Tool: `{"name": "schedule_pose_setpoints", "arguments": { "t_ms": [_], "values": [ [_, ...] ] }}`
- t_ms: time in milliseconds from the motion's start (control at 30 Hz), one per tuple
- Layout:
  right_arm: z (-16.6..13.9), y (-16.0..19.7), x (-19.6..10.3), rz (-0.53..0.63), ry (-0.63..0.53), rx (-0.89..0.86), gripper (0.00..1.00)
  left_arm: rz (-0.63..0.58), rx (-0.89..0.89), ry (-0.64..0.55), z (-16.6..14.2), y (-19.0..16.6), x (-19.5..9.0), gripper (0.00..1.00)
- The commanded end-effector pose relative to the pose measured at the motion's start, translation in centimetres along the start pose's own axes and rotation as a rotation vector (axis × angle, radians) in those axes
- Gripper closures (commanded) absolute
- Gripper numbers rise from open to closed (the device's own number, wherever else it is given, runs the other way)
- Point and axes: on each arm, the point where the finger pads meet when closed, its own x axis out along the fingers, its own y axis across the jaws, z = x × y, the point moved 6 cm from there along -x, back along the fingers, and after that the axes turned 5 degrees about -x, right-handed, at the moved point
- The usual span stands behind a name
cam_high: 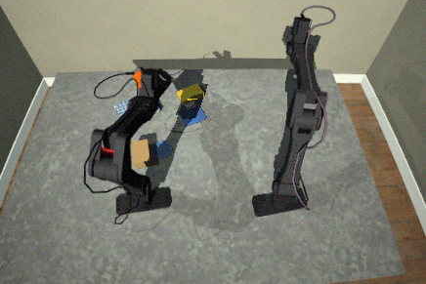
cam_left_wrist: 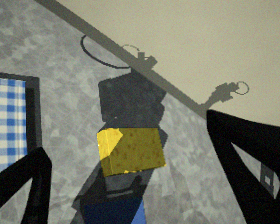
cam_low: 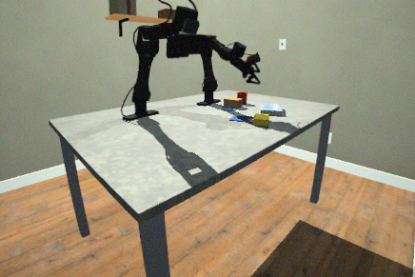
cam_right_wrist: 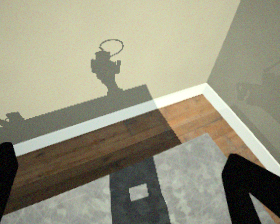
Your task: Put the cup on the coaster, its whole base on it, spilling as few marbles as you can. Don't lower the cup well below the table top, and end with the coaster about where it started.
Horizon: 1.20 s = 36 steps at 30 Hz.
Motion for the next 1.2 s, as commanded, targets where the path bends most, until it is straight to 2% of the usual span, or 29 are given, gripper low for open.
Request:
{"name": "schedule_pose_setpoints", "arguments": {
  "t_ms": [0, 133, 300, 367, 500, 600, 733, 867, 933, 1100, 1167],
  "values": [
    [1.9, 5.4, -5.0, 0.15, -0.076, -0.027, 0.0, 0.164, 0.046, 0.028, 0.1, 4.0, -2.8, 0.0],
    [0.7, 11.9, -9.9, 0.324, -0.077, -0.083, 0.0, 0.268, 0.074, 0.046, 0.4, 6.8, -5.2, 0.0],
    [-2.0, 19.0, -17.7, 0.565, -0.077, -0.162, 0.0, 0.399, 0.111, 0.068, 0.9, 10.3, -8.4, 0.0],
    [-2.0, 19.0, -17.7, 0.565, -0.077, -0.162, 0.0, 0.399, 0.111, 0.068, 0.9, 10.3, -8.4, 0.0],
    [-5.2, 23.6, -25.8, 0.791, -0.074, -0.238, 0.0, 0.495, 0.142, 0.088, 1.4, 13.2, -10.9, 0.0],
    [-7.3, 25.3, -30.5, 0.916, -0.07, -0.281, 0.0, 0.551, 0.153, 0.091, 1.9, 15.0, -12.5, 0.0],
    [-11.0, 26.5, -38.2, 1.129, -0.065, -0.355, 0.0, 0.632, 0.187, 0.101, 2.4, 17.4, -14.4, 0.0],
    [-14.8, 26.1, -45.2, 1.332, -0.056, -0.429, 0.0, 0.704, 0.202, 0.094, 3.0, 19.7, -16.0, 0.0],
    [-14.8, 26.1, -45.2, 1.332, -0.056, -0.429, 0.0, 0.704, 0.202, 0.094, 3.0, 19.7, -16.0, 0.0],
    [-18.9, 24.1, -51.7, 1.538, -0.048, -0.511, 0.0, 0.778, 0.195, 0.078, 3.5, 21.8, -17.5, 0.0],
    [-20.1, 23.3, -53.4, 1.596, -0.043, -0.534, 0.0, 0.797, 0.189, 0.072, 3.7, 22.4, -17.9, 0.0]
  ]
}}
